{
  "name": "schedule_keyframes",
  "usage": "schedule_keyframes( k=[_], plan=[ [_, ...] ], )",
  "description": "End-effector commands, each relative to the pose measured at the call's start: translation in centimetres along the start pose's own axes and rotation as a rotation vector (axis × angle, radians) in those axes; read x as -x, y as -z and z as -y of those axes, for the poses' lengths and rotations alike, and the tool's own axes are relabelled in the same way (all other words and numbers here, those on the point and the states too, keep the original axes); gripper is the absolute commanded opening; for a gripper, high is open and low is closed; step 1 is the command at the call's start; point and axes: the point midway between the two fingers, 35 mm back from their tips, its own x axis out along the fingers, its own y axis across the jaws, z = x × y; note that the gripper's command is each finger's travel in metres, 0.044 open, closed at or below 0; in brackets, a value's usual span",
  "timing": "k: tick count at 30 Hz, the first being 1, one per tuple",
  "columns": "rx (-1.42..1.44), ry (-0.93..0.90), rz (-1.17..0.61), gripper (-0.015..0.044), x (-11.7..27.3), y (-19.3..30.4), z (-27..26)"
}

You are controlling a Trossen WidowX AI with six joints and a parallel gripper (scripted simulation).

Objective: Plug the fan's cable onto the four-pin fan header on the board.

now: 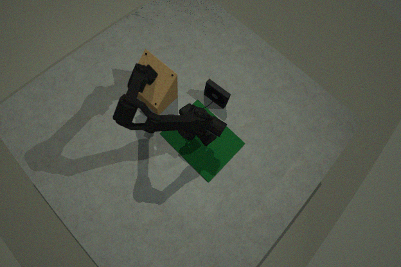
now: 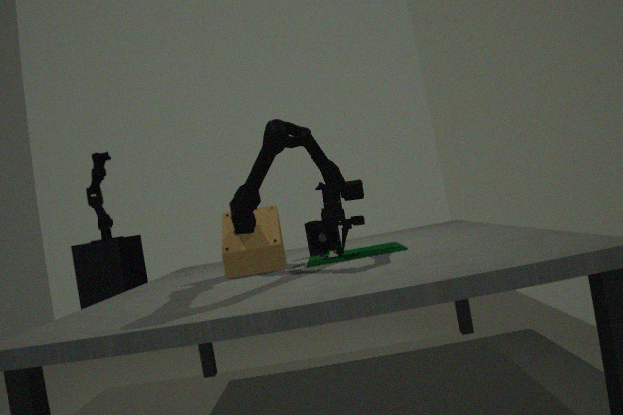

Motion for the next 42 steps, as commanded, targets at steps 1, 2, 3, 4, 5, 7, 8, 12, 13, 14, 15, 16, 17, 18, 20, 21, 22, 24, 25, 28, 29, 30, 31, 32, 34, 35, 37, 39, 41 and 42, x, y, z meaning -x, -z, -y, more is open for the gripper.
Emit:
schedule_keyframes(
  k=[1, 2, 3, 4, 5, 7, 8, 12, 13, 14, 15, 16, 17, 18, 20, 21, 22, 24, 25, 28, 29, 30, 31, 32, 34, 35, 37, 39, 41, 42],
  plan=[
    [-0.065, -0.058, 0.000, 0.0000, 0.2, -0.3, -2.4],
    [-0.065, -0.058, 0.000, 0.0000, 0.2, -0.3, -2.4],
    [-0.065, -0.058, 0.000, 0.0000, 0.2, -0.3, -2.4],
    [-0.065, -0.058, 0.000, 0.0000, 0.2, -0.3, -2.4],
    [-0.065, -0.058, 0.000, 0.0000, 0.2, -0.3, -2.4],
    [-0.065, -0.058, 0.000, 0.0000, 0.2, -0.3, -2.4],
    [-0.065, -0.058, 0.000, 0.0000, 0.2, -0.3, -2.4],
    [-0.065, -0.058, 0.000, 0.0000, 0.2, -0.3, -2.4],
    [-0.065, -0.058, 0.000, 0.0000, 0.2, -0.3, -2.4],
    [-0.065, -0.058, 0.000, 0.0000, 0.2, -0.3, -2.4],
    [-0.065, -0.058, 0.000, 0.0000, 0.2, -0.3, -2.4],
    [-0.065, -0.058, 0.000, 0.0000, 0.2, -0.3, -2.4],
    [-0.065, -0.058, 0.000, 0.0000, 0.2, -0.3, -2.4],
    [-0.065, -0.058, 0.000, 0.0000, 0.2, -0.3, -2.4],
    [-0.065, -0.058, 0.000, 0.0000, 0.2, -0.3, -2.4],
    [-0.065, -0.058, 0.000, 0.0000, 0.2, -0.3, -2.4],
    [-0.065, -0.058, 0.000, 0.0000, 0.2, -0.3, -2.4],
    [-0.065, -0.058, 0.000, 0.0000, 0.2, -0.3, -2.4],
    [-0.065, -0.058, 0.000, 0.0000, 0.2, -0.3, -2.4],
    [0.005, -0.016, 0.001, 0.0079, 1.5, 0.0, -0.1],
    [0.008, -0.026, 0.002, 0.0105, 2.4, -0.1, -0.1],
    [0.009, -0.038, 0.003, 0.0131, 3.5, -0.1, -0.1],
    [-0.001, -0.048, 0.003, 0.0157, 4.4, -0.2, -0.1],
    [-0.018, -0.051, 0.003, 0.0184, 4.7, -0.3, -0.1],
    [-0.067, -0.052, 0.002, 0.0236, 5.4, -0.4, -0.1],
    [-0.057, -0.052, 0.002, 0.0262, 5.4, -0.4, -0.2],
    [-0.026, -0.052, 0.003, 0.0315, 4.8, -0.3, -0.5],
    [0.041, -0.052, 0.005, 0.0367, 4.4, 0.0, -1.2],
    [0.054, -0.052, 0.005, 0.0420, 4.3, 0.0, -1.3],
    [0.054, -0.052, 0.005, 0.0440, 4.3, 0.0, -1.3]
  ],
)
